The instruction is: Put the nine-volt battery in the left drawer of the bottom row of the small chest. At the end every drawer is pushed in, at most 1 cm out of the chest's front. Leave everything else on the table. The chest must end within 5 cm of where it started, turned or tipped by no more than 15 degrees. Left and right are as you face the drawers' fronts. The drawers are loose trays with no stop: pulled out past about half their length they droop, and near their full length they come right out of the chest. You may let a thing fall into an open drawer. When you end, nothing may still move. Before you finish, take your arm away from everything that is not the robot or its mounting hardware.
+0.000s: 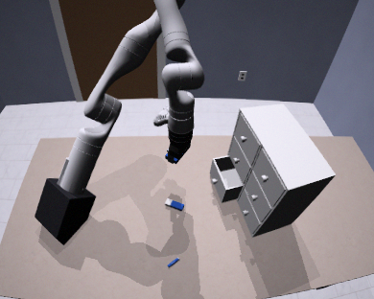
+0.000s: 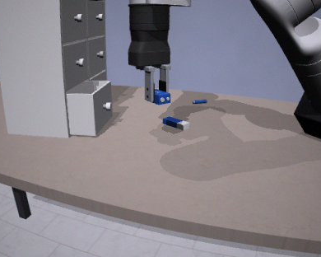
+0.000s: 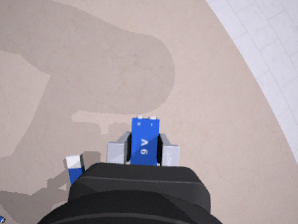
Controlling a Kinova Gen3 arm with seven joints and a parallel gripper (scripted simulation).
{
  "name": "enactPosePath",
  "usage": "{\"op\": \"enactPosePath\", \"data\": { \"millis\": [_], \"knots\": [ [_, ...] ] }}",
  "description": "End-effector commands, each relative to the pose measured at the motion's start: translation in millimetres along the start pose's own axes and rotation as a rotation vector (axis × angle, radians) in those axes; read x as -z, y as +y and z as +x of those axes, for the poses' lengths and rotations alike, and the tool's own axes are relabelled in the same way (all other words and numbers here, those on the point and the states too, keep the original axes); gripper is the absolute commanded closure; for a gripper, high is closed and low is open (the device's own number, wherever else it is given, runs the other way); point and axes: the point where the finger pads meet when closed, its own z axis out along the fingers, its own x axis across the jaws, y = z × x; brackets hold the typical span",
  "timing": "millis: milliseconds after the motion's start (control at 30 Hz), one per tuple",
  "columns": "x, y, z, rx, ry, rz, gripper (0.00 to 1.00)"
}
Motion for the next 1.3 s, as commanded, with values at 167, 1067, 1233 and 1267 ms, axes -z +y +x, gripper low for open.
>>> {"op": "enactPosePath", "data": {
  "millis": [167,1067,1233,1267],
  "knots": [
    [2.7,7.3,-3.0,0.031,-0.002,-0.001,0.49],
    [3.2,112.2,-58.4,0.745,-0.002,0.000,0.49],
    [2.6,121.8,-63.5,0.806,-0.002,-0.002,0.49],
    [3.2,122.7,-63.3,0.813,-0.004,-0.003,0.49]
  ]
}}
